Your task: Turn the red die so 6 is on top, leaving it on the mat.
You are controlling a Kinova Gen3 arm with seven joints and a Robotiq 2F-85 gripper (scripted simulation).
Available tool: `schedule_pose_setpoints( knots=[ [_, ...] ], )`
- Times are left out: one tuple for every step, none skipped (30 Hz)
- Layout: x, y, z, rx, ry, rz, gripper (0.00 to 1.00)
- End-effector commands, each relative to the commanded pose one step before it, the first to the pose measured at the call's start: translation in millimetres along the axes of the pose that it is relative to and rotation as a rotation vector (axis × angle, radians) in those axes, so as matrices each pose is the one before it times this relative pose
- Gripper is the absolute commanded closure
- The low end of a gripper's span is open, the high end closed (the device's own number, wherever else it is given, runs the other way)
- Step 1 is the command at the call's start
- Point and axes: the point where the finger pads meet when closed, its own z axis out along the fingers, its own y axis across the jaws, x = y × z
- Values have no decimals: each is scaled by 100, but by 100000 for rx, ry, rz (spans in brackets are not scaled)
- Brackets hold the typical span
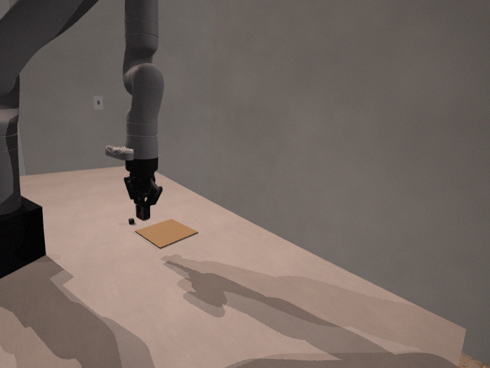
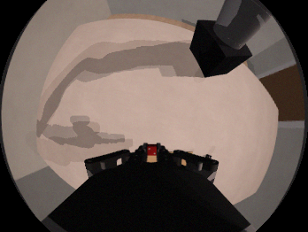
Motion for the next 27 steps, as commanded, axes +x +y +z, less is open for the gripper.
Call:
schedule_pose_setpoints(
  knots=[
    [-288,294,86,-987,170,-6766,89],
    [-111,171,31,-391,157,-3903,89],
    [-121,171,32,-399,152,-4074,89],
    [-132,168,32,-405,145,-4241,89],
    [-143,164,32,-409,138,-4403,89],
    [0,0,0,0,0,0,89],
    [0,0,0,0,0,0,89],
    [-154,159,31,-410,130,-4559,89],
    [-164,152,31,-409,122,-4708,89],
    [-175,143,30,-406,113,-4851,89],
    [-184,133,29,-400,104,-4987,89],
    [-193,121,28,-392,95,-5115,89],
    [-201,107,27,-381,87,-5235,89],
    [-209,93,26,-368,79,-5347,89],
    [-215,76,24,-352,72,-5450,89],
    [-219,59,22,-335,67,-5545,89],
    [-222,40,20,-315,63,-5630,89],
    [-224,21,17,-294,60,-5706,89],
    [-224,1,15,-271,60,-5772,89],
    [-222,-19,12,-248,61,-5828,89],
    [-218,-40,9,-223,65,-5875,89],
    [-213,-61,7,-198,71,-5911,89],
    [0,0,0,0,0,0,89],
    [0,0,0,0,0,0,89],
    [-206,-82,3,-173,79,-5937,89],
    [-196,-102,0,-148,89,-5953,89],
    [-185,-121,-3,-123,102,-5959,89]
  ],
)
